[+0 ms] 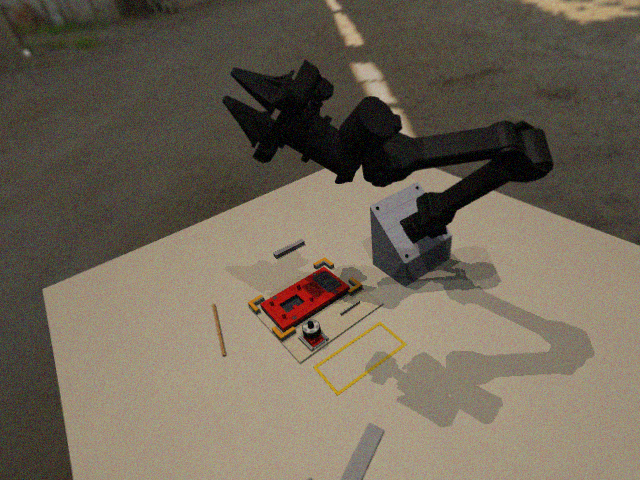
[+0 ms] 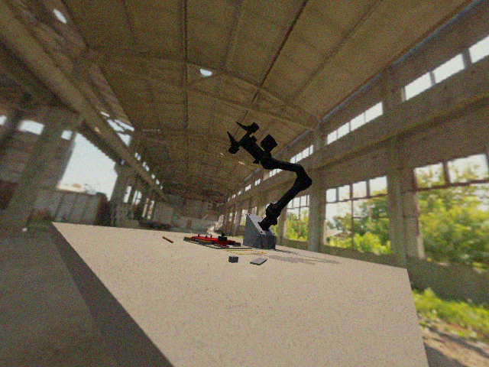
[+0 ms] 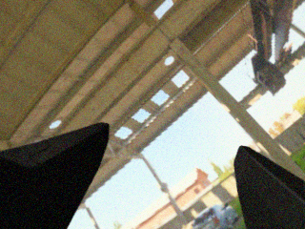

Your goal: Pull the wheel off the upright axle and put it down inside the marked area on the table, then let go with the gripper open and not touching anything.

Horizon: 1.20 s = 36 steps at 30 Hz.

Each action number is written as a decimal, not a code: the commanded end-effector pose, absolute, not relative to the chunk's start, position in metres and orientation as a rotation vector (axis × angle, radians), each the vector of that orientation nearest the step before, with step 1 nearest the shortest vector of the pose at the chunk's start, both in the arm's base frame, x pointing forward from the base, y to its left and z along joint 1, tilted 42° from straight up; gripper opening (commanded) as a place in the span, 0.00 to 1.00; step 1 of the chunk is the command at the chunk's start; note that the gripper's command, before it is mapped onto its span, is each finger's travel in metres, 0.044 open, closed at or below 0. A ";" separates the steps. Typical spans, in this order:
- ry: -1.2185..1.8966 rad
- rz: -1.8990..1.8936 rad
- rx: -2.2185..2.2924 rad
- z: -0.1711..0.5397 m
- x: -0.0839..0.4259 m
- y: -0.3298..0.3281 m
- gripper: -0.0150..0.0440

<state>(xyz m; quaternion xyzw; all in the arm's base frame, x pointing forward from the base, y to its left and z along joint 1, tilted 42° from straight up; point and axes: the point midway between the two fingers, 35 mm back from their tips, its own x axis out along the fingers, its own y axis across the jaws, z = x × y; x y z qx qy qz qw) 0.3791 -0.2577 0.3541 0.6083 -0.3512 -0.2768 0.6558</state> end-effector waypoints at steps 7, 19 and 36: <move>0.050 -0.689 1.013 0.229 0.444 -0.213 0.76; 0.978 -0.256 0.624 0.086 0.429 -0.112 0.76; 1.470 0.579 0.562 0.042 0.351 0.002 0.76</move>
